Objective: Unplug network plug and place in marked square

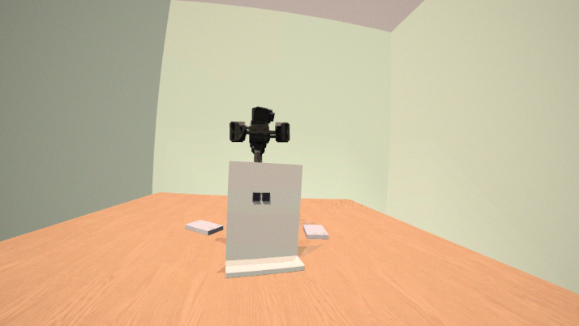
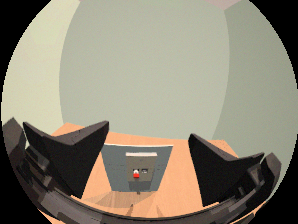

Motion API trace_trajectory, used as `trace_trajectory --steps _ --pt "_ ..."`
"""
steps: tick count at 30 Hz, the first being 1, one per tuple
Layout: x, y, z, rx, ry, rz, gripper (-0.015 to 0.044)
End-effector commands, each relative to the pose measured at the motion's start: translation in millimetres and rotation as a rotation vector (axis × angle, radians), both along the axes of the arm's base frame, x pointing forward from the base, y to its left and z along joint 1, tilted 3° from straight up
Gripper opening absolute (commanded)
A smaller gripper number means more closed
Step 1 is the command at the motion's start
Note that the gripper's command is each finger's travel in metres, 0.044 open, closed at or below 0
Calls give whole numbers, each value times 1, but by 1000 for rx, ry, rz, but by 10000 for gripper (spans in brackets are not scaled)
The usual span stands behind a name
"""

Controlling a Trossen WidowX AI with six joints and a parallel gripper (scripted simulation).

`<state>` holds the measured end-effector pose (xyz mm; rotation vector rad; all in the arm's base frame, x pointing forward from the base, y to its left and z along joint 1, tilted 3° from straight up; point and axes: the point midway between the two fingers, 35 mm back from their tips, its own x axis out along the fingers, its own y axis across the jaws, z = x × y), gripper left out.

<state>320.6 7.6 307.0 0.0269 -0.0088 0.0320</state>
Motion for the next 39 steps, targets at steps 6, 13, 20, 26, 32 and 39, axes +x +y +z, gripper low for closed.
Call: trace_trajectory --steps 6,13,20,26,32,39 --pt "11 -3 -20 152 12 42 243" --pt "21 -10 -53 392 45 104 156" --pt "21 -17 -86 632 92 162 156" --pt "15 -22 -113 837 145 206 156" --pt "3 -25 -137 1043 208 245 156" --pt "-16 -26 -162 1283 294 280 156"
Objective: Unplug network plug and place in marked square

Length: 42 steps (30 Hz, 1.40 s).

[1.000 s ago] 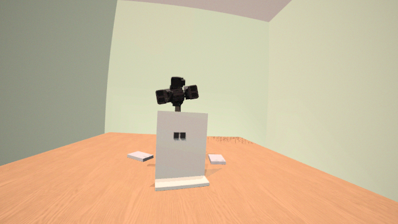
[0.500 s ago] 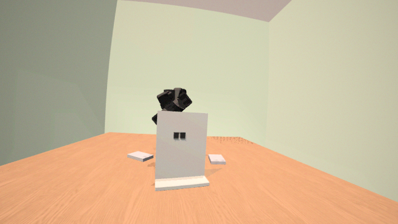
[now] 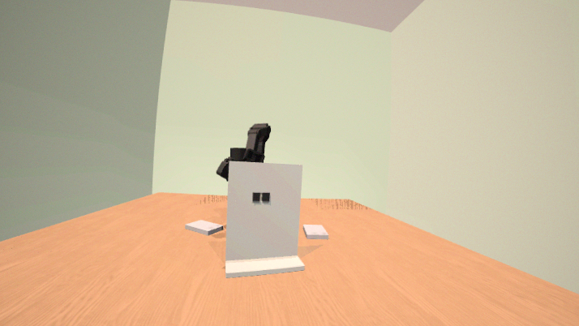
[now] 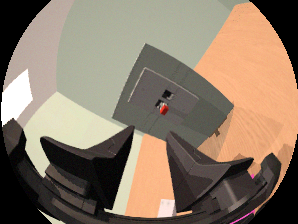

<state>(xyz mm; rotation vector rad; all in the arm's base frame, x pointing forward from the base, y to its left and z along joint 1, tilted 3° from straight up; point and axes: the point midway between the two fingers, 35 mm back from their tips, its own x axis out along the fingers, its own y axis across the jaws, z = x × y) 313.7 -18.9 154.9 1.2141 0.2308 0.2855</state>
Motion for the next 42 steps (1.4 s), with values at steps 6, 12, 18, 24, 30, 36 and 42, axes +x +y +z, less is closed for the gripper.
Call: trace_trajectory --steps 6,12,18,24,30,36,42 --pt "-27 3 -26 273 115 70 156" --pt "-27 3 -26 279 118 71 156" --pt "-1 5 -25 279 116 71 156" --pt "28 12 -25 279 113 72 156" --pt "34 13 -26 280 112 72 156" --pt "43 14 -25 280 112 72 156" --pt "53 15 -25 280 111 72 156"
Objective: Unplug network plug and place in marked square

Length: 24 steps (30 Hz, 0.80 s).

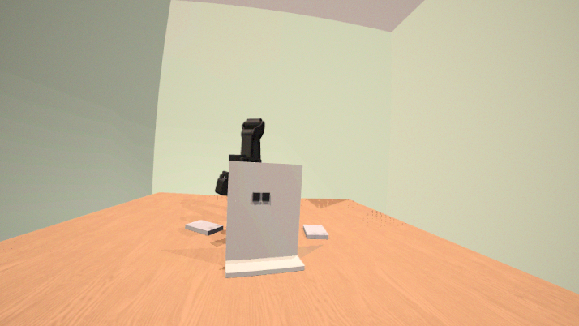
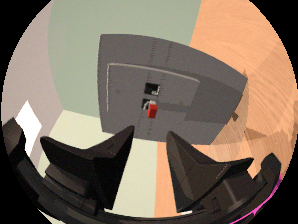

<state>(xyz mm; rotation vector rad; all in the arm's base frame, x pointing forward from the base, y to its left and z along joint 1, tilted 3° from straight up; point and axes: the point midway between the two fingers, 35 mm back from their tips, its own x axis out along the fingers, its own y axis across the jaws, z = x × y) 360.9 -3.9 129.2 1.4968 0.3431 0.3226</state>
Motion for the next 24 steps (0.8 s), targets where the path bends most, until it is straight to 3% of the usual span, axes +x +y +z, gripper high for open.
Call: trace_trajectory --steps 1,24 --pt "7 0 1 5 0 -4 156" --pt "43 8 1 6 -3 -4 156"
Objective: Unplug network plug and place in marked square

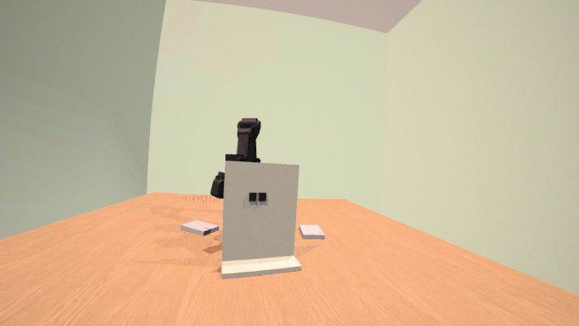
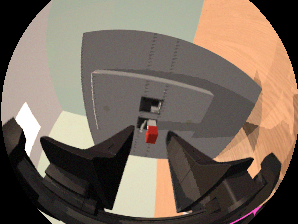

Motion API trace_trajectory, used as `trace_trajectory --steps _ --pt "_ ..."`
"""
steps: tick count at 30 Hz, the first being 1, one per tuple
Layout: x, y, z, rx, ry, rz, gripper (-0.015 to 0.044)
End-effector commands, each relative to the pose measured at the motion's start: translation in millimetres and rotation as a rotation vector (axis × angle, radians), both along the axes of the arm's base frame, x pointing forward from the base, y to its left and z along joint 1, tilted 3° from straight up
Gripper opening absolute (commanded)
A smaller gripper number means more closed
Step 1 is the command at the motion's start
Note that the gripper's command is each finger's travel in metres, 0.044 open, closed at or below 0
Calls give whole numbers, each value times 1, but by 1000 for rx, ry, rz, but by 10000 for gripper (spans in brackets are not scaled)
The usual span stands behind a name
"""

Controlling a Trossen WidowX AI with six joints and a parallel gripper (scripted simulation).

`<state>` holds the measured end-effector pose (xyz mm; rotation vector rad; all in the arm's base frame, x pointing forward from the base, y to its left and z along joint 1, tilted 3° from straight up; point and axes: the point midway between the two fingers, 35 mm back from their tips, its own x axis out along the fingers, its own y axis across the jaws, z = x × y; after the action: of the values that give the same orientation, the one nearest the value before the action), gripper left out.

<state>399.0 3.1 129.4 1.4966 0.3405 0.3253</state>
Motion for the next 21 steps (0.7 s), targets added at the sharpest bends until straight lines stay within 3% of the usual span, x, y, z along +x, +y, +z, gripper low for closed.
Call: trace_trajectory --steps 1,21 --pt "5 1 1 5 0 -4 156" --pt "5 1 1 5 0 -4 23"
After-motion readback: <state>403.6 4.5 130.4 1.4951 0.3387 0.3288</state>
